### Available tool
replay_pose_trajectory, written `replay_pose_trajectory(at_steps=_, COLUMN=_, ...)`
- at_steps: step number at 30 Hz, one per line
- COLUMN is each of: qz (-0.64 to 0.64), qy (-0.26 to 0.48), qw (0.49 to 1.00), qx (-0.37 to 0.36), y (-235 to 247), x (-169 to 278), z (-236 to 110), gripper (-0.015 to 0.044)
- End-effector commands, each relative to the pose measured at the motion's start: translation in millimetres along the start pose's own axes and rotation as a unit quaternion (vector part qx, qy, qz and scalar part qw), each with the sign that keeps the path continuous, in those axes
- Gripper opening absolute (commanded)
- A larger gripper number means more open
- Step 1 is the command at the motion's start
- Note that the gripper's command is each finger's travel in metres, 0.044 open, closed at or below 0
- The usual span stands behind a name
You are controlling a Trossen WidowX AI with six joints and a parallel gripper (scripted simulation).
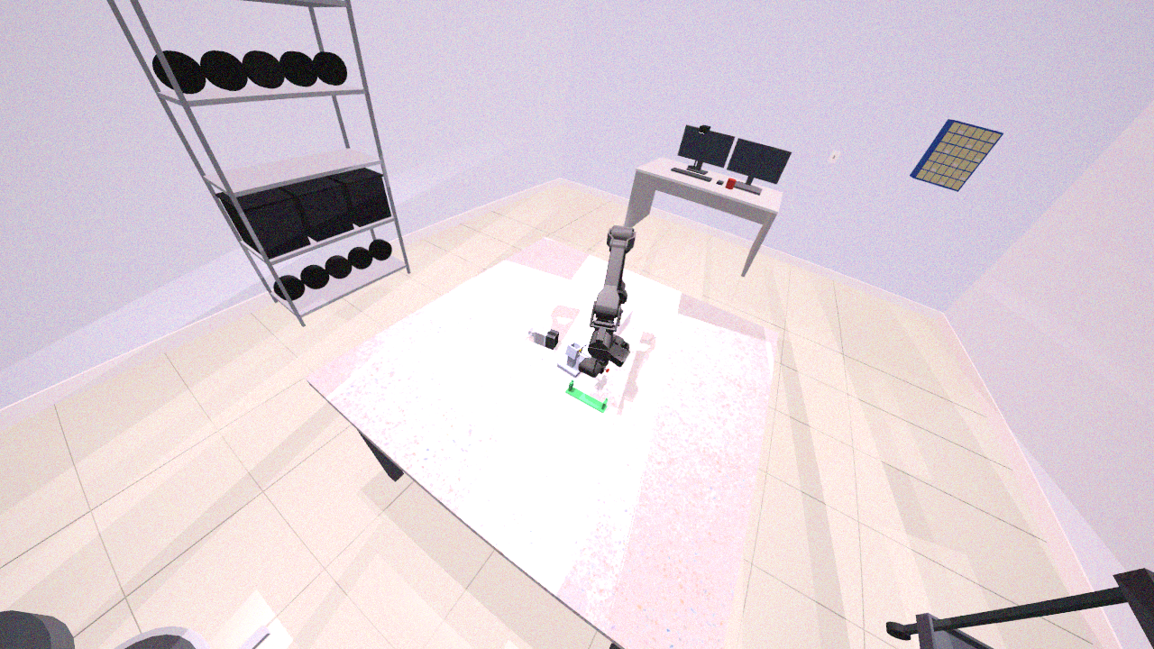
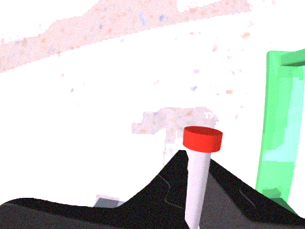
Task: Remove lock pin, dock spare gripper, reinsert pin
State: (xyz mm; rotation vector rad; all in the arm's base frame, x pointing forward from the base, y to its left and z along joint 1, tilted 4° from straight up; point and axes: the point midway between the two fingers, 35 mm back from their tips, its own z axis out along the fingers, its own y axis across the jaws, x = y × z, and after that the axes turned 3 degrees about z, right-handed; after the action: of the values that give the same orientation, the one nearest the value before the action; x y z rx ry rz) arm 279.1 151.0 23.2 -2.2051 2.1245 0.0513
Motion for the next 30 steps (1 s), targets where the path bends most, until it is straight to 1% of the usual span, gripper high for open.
replay_pose_trajectory(at_steps=1, qz=0.001, qy=-0.003, qw=1.000, qx=0.000, y=-1, x=-5, z=-1, gripper=0.0000)
replay_pose_trajectory(at_steps=30, qz=0.002, qy=0.000, qw=1.000, qx=-0.004, y=0, x=-22, z=1, gripper=0.0000)
